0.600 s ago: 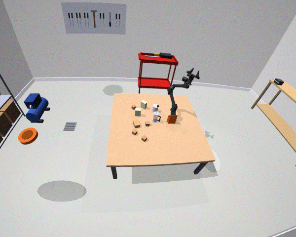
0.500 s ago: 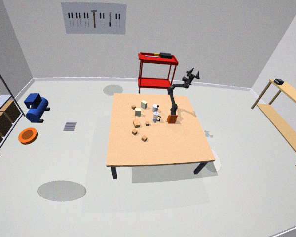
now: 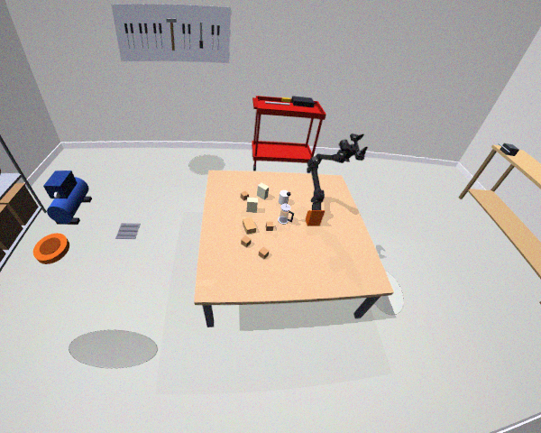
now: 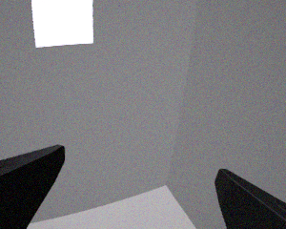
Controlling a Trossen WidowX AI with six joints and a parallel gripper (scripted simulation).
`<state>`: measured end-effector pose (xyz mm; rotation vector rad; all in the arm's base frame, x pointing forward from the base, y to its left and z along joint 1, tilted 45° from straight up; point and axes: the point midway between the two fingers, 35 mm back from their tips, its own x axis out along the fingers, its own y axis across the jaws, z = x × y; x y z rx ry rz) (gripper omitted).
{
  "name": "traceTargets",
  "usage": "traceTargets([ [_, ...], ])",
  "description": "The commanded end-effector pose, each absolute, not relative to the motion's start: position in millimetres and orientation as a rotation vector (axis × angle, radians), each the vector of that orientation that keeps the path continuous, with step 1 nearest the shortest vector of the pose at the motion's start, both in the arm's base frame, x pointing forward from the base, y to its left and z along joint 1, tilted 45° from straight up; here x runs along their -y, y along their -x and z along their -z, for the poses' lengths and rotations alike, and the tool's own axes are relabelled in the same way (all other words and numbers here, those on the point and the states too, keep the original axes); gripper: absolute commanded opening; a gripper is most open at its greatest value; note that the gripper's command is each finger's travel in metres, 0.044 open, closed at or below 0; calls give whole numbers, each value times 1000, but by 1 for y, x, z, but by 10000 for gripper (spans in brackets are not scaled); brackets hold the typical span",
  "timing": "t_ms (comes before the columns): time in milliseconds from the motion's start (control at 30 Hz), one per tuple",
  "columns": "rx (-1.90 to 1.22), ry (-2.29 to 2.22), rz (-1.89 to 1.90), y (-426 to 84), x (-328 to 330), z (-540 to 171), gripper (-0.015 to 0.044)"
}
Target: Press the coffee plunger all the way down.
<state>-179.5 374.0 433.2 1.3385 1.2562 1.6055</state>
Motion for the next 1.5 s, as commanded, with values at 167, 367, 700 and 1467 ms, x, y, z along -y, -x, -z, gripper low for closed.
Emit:
traceTargets([
  [167, -1069, -964, -1090, 89, -415, -308, 440],
  [367, -926, -699, -764, 15, -400, -238, 440],
  [700, -669, -119, -242, -104, -306, -164, 440],
  [1467, -466, 736, 274, -180, -122, -141, 440],
])
